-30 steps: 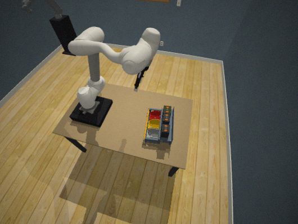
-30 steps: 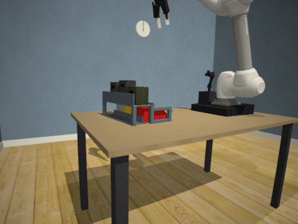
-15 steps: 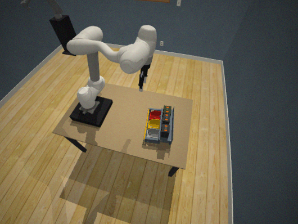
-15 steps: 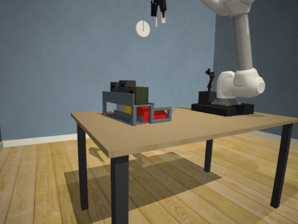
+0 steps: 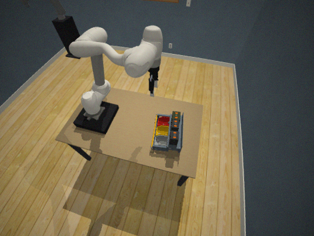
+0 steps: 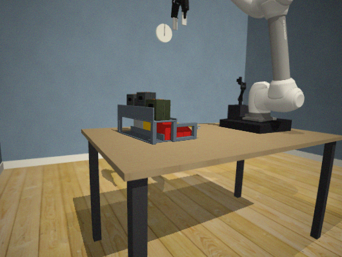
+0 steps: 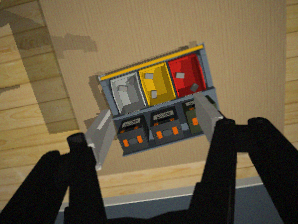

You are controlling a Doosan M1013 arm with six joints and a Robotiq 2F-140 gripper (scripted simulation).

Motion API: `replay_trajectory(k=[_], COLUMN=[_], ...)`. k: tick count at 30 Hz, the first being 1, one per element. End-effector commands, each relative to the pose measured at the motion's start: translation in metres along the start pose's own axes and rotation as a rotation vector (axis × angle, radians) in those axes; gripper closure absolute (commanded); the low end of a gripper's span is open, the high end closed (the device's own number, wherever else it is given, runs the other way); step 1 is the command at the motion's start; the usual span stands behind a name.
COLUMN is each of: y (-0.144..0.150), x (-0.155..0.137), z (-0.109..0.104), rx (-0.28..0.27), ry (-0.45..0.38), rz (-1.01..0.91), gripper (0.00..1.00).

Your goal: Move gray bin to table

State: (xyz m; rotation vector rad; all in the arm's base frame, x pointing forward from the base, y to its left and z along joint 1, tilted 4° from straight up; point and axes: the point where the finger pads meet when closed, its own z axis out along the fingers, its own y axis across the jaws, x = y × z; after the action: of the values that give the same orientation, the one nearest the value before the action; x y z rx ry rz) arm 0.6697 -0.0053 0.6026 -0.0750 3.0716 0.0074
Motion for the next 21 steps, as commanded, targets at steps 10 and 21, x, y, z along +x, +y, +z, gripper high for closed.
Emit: replay_trajectory(k=[10,21], y=[-0.0018,-0.0029], x=[0.0076,0.0125], z=[-0.0001,0.0], rx=[0.0,0.0], ry=[0.0,0.0], rz=[0.0,0.0], gripper=[0.43,0.43])
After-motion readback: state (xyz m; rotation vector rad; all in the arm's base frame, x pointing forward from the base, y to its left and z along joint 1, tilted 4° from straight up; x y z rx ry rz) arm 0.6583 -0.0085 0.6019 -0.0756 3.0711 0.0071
